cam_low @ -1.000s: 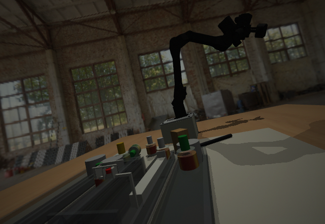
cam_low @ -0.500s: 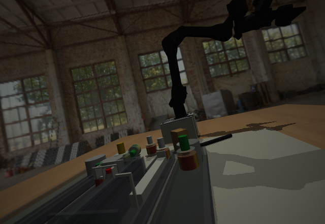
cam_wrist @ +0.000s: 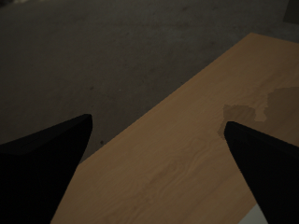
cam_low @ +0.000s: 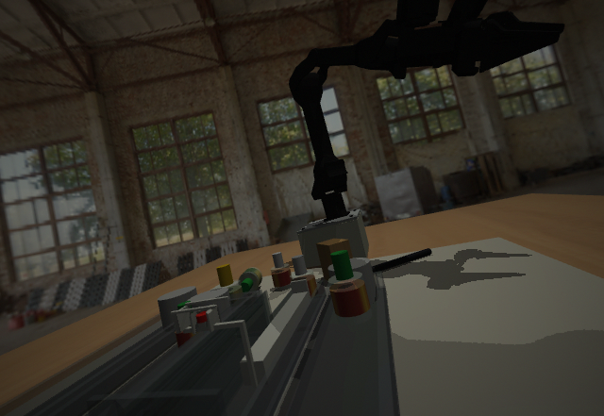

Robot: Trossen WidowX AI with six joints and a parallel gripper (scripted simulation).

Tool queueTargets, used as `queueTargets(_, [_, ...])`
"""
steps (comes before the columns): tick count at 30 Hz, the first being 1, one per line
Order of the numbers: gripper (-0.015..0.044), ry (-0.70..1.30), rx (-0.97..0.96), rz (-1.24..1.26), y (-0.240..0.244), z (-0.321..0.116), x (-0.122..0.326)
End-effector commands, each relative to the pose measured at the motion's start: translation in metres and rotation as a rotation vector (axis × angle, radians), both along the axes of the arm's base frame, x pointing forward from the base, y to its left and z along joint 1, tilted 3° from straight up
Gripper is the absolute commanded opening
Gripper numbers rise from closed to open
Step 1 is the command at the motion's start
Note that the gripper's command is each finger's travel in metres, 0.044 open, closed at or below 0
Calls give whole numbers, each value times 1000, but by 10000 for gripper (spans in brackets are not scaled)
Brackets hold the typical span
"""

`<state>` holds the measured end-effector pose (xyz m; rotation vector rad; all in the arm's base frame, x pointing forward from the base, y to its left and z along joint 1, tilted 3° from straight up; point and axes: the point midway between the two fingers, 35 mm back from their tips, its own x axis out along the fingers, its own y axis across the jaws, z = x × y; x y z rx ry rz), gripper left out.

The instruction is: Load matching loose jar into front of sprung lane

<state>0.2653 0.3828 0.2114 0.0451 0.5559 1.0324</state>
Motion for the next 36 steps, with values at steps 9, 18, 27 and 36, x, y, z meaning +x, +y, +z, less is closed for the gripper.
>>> queueTargets(9, [440, 124, -358, -347, -161, -68, 77])
queueTargets(18, [440, 321, -605, -551, -296, -110, 74])
queueTargets(27, [440, 635, -788, -684, -422, -139, 10])
queueTargets(36, [440, 781, -822, -707, -464, -144, -27])
